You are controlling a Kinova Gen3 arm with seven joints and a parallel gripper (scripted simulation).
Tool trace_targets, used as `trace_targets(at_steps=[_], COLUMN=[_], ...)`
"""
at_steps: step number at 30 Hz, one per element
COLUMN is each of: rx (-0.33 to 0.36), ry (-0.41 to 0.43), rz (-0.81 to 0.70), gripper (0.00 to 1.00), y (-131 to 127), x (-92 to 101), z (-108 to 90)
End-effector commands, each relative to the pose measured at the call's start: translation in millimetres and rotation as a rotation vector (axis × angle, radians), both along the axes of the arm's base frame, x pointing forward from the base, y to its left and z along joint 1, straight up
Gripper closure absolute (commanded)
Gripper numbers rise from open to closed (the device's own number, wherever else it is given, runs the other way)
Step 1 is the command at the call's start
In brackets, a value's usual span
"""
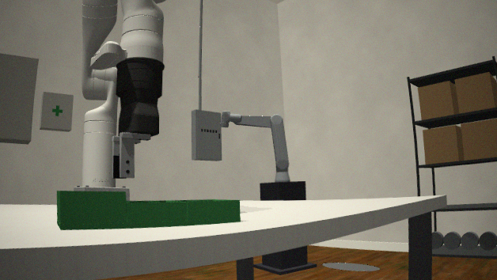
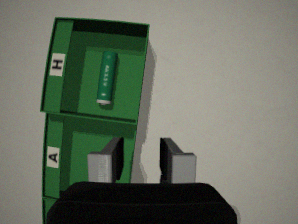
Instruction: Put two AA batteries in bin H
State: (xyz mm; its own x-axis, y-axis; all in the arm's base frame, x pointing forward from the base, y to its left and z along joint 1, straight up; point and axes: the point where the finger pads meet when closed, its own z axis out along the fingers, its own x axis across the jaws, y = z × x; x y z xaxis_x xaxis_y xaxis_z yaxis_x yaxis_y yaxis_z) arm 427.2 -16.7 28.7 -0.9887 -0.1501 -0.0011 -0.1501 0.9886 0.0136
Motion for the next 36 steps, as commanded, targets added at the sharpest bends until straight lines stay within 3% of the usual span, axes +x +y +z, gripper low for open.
trace_targets(at_steps=[1,3,18,24,36], rx=[-0.006,-0.006,-0.006,-0.006,-0.006], ry=[-0.005,-0.005,-0.005,-0.005,-0.005], rz=[0.034,0.034,0.034,0.034,0.034], gripper=[0.40,0.40,0.40,0.40,0.40], y=[26,26,130,141,139], x=[-12.6,-12.6,-82.0,-87.7,-86.7], z=[6.1,6.1,10.7,11.0,10.9])
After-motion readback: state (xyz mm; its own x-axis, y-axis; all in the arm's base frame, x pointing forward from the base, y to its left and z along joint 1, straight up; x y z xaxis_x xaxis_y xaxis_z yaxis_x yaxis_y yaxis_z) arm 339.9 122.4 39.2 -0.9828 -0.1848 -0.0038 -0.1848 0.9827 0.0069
